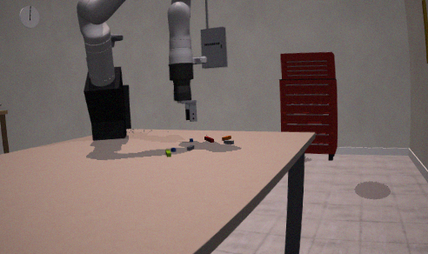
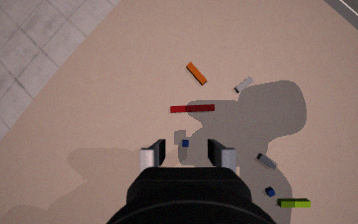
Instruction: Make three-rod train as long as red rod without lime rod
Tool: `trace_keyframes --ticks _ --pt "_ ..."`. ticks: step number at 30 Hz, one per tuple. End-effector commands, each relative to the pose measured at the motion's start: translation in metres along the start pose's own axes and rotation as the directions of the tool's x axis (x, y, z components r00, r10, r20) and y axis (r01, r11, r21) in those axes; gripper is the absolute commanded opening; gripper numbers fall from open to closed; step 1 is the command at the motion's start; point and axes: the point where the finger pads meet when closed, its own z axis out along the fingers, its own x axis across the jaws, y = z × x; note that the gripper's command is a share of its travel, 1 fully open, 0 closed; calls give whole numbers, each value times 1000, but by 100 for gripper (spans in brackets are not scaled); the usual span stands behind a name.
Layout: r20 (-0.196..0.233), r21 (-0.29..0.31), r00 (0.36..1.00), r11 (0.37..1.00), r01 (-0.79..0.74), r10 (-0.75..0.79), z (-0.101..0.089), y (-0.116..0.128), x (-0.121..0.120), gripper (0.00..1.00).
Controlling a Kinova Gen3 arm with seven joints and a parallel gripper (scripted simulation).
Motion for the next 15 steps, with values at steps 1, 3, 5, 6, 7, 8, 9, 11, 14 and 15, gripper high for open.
trace_keyframes --ticks 1,3,5,6,7,8,9,11,14,15 --pt "0 0 1000 1000 -22 22 -1 1 -1 100" --pt "-1 -1 999 999 -42 42 -1 2 -1 100" --pt "-1 -1 999 999 -42 42 -1 2 -1 100" --pt "-1 -1 999 999 -51 51 -1 2 -1 100" --pt "-1 -1 998 998 -59 59 -1 3 -1 100" --pt "-1 -1 998 998 -65 65 -1 3 -1 100" --pt "-1 -2 997 997 -72 72 -1 3 -1 100" --pt "-2 -2 997 997 -82 82 -1 4 -1 100" --pt "-2 -2 996 996 -91 91 -1 4 -1 100" --pt "-2 -2 996 996 -93 93 -1 4 -1 100"
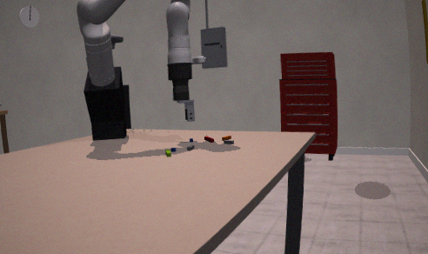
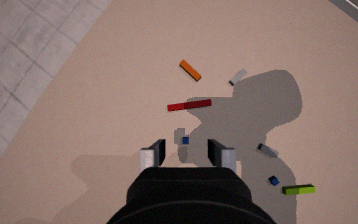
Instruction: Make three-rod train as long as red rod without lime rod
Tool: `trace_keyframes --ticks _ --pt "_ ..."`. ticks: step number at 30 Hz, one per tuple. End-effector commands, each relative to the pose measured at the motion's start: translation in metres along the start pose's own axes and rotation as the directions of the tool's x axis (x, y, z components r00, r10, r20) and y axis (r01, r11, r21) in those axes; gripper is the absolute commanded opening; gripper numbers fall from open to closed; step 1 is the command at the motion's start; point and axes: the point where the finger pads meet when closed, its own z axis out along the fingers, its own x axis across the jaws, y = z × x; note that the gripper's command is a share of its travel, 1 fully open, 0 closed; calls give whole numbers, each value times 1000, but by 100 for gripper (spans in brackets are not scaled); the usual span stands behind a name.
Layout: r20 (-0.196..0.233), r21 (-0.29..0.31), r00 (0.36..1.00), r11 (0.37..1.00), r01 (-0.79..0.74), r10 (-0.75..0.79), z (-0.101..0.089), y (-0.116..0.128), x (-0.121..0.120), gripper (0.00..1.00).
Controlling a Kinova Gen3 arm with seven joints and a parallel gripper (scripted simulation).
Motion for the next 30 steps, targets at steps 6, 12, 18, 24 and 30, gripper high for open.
trace_keyframes --ticks 6,12,18,24,30 --pt "0 1 1000 1000 -6 6 0 0 0 100" --pt "0 1 1000 1000 -6 6 0 0 0 54" --pt "0 1 1000 1000 -6 6 0 0 0 54" --pt "0 1 1000 1000 -6 6 0 0 0 54" --pt "0 1 1000 1000 -6 6 0 0 0 54"
